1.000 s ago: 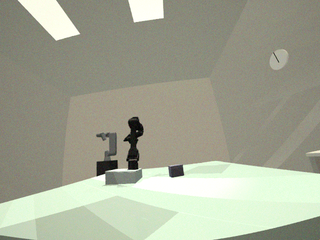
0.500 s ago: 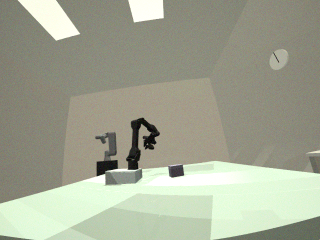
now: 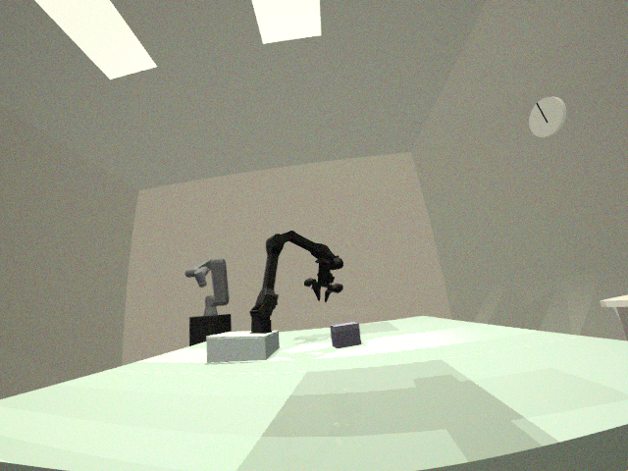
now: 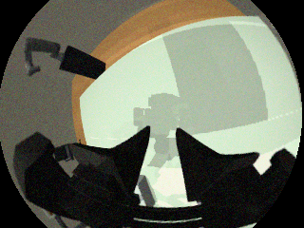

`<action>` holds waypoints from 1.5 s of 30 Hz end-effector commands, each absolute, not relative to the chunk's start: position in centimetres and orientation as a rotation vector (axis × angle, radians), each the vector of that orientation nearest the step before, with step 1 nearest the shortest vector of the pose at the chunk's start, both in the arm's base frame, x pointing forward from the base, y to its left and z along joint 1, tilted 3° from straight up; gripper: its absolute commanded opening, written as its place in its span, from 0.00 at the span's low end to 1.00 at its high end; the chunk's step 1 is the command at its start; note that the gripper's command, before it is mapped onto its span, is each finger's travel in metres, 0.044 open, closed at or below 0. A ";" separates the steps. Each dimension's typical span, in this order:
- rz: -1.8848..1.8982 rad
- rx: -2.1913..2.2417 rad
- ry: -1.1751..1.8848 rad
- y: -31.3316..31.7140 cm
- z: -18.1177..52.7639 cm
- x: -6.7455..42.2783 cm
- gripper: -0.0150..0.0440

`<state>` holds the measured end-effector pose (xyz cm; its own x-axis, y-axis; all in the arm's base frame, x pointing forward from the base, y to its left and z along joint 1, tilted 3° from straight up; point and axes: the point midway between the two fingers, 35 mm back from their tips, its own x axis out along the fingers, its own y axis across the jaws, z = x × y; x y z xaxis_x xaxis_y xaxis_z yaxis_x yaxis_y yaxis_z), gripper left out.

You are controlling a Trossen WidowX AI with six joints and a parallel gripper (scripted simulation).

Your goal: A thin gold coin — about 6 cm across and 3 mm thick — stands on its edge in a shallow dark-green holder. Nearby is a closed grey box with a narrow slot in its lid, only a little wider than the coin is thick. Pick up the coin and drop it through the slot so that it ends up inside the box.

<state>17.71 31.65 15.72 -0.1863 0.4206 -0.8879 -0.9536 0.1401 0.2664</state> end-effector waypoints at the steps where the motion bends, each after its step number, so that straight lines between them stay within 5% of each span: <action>1: 1.358 -0.885 1.044 27.3 13.9 23.6 0.53; 12: 1.350 -1.380 0.990 16.0 11.5 32.3 0.53; 45: 1.350 -1.381 0.990 16.8 5.0 33.0 0.53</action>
